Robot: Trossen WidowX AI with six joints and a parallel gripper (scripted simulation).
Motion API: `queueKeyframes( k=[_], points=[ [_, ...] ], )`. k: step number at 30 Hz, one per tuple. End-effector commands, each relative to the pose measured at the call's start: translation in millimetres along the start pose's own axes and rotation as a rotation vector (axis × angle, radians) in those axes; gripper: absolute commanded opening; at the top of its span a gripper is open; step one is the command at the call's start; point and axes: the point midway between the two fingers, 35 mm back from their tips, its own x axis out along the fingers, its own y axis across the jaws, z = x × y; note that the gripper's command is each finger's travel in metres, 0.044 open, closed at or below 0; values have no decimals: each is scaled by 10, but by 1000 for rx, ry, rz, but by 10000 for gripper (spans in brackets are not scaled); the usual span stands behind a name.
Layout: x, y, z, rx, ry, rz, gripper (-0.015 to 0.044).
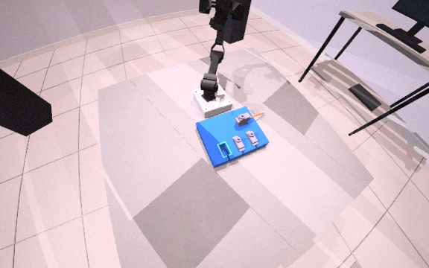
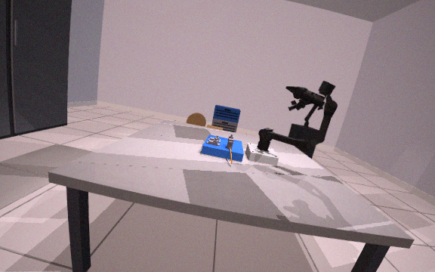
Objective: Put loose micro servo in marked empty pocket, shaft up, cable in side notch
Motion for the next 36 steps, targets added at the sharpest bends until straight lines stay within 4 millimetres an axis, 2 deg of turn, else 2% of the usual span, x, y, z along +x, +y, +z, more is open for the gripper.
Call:
queueKeyframes(
  k=[1, 5, 14, 36],
  points=[
    [5, 1, 0, -3, -1, -1, 426],
    [74, 11, 3, -53, -22, -16, 440],
    [371, 55, 30, -279, -102, -91, 440],
    [1086, -2, 236, -847, -226, -369, 440]
  ],
)
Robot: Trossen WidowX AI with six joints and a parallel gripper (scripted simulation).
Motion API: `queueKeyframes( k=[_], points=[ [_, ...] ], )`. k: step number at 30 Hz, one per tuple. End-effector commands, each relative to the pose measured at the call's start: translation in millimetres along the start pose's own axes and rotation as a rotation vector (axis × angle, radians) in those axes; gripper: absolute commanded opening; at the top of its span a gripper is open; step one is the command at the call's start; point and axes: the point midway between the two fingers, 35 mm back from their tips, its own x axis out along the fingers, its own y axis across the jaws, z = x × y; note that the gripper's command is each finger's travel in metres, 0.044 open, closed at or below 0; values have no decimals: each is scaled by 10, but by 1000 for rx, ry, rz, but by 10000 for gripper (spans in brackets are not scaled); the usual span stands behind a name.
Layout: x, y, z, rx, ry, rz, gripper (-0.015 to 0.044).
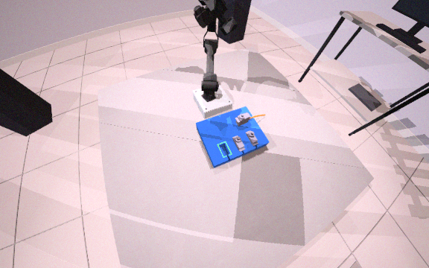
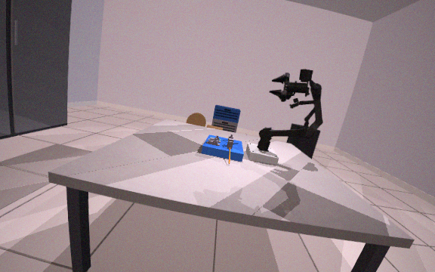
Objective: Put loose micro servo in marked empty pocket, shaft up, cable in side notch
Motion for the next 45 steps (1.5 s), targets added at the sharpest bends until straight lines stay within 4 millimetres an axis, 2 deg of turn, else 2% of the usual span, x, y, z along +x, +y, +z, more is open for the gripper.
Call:
queueKeyframes(
  k=[1, 24, 45],
  points=[
    [169, -13, 14, -121, -11, -62, 440],
    [881, -195, 42, -773, 45, -348, 440],
    [1434, -594, 45, -1359, 263, -595, 440]
  ],
)
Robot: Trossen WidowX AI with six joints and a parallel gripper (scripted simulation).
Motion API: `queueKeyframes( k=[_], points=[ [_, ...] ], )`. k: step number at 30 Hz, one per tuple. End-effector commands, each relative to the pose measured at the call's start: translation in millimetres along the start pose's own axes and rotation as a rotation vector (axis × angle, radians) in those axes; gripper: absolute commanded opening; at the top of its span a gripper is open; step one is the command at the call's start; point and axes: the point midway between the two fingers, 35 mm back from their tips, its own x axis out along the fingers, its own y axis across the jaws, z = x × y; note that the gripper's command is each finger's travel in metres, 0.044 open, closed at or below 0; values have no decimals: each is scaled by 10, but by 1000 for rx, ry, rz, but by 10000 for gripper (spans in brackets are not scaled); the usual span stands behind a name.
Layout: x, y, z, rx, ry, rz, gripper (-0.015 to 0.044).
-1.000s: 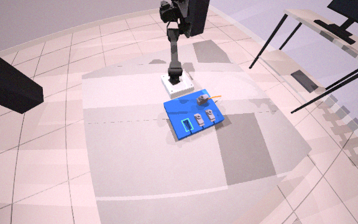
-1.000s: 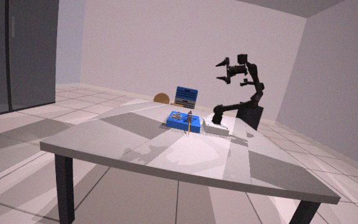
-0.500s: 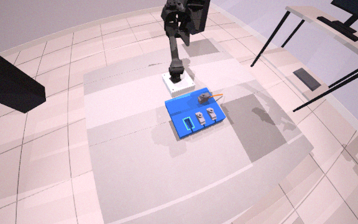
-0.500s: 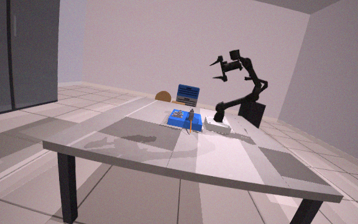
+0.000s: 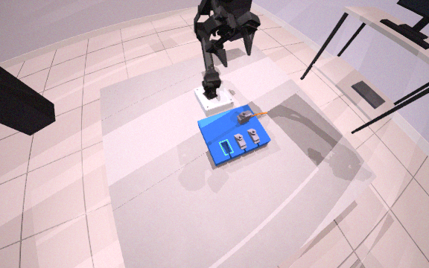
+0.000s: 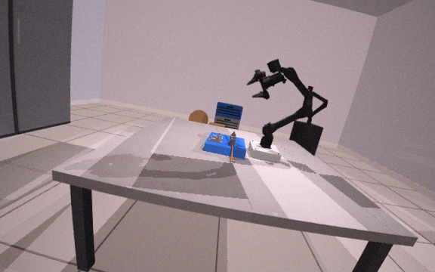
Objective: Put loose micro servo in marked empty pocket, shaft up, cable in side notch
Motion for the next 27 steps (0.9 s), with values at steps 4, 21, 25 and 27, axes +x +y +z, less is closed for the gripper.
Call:
queueKeyframes(
  k=[4, 21, 25, 27],
  points=[
    [261, -2, -82, -220, 86, -53, 440],
    [750, -30, -329, -741, 289, -106, 440],
    [852, -50, -407, -864, 343, -107, 440],
    [904, -60, -443, -925, 369, -106, 440]
  ],
)
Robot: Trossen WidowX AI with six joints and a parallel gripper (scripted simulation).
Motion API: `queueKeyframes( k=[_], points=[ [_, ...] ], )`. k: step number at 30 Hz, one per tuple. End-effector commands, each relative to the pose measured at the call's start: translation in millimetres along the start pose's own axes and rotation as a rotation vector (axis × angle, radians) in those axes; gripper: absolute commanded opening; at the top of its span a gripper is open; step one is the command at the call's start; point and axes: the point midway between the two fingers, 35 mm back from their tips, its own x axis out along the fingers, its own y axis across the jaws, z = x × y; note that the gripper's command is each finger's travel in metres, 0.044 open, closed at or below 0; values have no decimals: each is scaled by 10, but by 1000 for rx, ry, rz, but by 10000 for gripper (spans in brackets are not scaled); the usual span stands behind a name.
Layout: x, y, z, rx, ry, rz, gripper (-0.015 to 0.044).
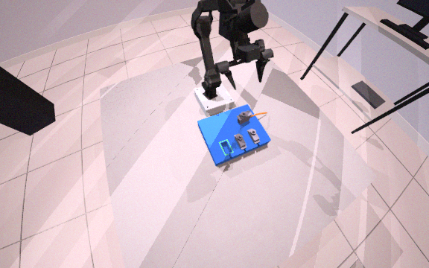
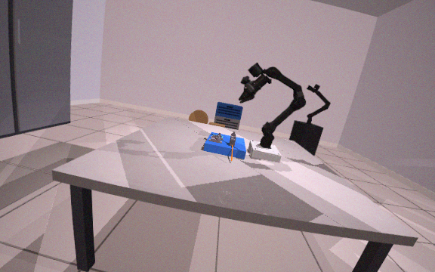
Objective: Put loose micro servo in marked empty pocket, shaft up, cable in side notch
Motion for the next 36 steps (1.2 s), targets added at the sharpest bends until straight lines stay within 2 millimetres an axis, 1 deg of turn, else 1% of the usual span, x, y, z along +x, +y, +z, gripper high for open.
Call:
queueKeyframes(
  k=[1, 19, 36],
  points=[
    [164, 38, -46, -137, 59, -2, 440],
    [663, 195, -259, -701, 260, 51, 440],
    [1077, 310, -562, -1237, 437, 180, 440]
  ],
)
